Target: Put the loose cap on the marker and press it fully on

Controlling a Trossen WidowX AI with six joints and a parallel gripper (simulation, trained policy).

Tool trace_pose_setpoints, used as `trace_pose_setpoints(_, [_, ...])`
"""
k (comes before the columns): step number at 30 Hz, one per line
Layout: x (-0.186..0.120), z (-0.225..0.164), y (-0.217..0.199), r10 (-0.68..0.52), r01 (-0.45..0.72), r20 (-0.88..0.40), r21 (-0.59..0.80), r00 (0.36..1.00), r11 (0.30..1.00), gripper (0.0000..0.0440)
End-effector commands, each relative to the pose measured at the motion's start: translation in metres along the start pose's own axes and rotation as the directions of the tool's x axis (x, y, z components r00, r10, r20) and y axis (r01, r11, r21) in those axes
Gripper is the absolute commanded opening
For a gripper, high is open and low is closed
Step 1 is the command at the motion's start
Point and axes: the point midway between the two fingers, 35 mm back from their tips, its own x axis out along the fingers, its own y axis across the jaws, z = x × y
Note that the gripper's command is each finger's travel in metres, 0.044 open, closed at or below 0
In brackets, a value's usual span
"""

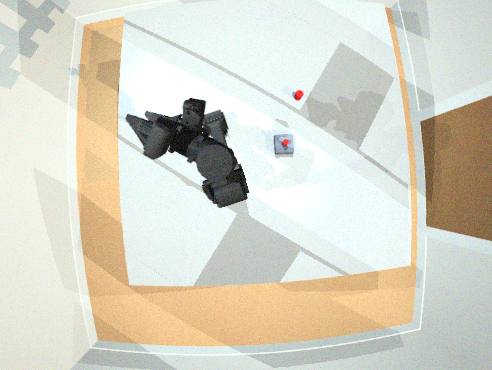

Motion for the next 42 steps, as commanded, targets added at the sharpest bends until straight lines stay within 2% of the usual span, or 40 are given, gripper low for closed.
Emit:
trace_pose_setpoints(1, [0.002,0.002,-0.002,-0.010,0.010,0.000,0.007,1.000,1.000,0.0374])
trace_pose_setpoints(6, [0.013,0.010,-0.012,-0.060,0.060,-0.002,0.029,0.998,0.998,0.0247])
trace_pose_setpoints(8, [0.017,0.013,-0.015,-0.078,0.078,-0.004,0.035,0.997,0.996,0.0216])
trace_pose_setpoints(24, [0.051,0.040,-0.046,-0.224,0.227,-0.038,0.104,0.974,0.968,0.0249])
trace_pose_setpoints(42, [0.086,0.071,-0.085,-0.377,0.386,-0.084,0.175,0.922,0.906,0.0285])
